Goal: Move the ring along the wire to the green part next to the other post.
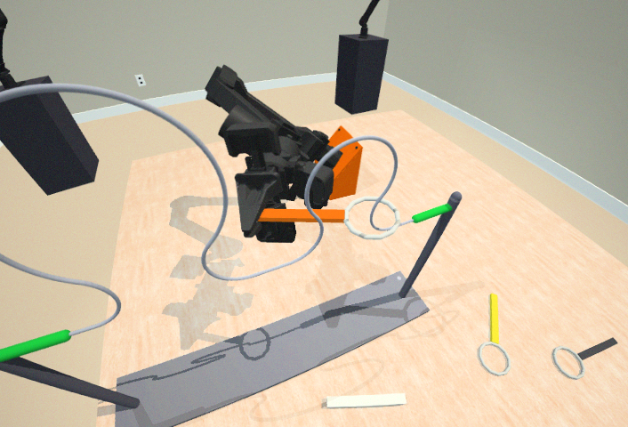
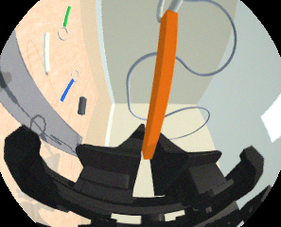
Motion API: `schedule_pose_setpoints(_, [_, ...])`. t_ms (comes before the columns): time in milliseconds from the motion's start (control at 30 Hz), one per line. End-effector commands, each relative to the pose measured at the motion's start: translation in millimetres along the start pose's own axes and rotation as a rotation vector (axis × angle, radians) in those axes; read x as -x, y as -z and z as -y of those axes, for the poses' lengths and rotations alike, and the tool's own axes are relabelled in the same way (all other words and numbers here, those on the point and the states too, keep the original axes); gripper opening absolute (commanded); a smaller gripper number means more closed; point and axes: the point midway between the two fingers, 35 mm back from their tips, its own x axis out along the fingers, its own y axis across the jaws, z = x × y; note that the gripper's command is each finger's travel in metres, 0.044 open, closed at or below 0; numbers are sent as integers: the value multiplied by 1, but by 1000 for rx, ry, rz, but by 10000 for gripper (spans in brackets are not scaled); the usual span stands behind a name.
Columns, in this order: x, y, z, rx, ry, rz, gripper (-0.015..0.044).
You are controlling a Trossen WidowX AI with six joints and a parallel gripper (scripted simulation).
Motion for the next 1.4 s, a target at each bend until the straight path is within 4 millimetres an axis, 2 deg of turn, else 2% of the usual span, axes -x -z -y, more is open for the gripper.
schedule_pose_setpoints(0, [3, 0, -17, -90, -51, -16, -150])
schedule_pose_setpoints(367, [14, -10, -58, -328, -185, -48, -150])
schedule_pose_setpoints(533, [12, -16, -75, -429, -220, -8, -150])
schedule_pose_setpoints(967, [29, -45, -117, -725, -361, -17, -150])
schedule_pose_setpoints(1367, [51, -79, -142, -972, -486, -53, -150])
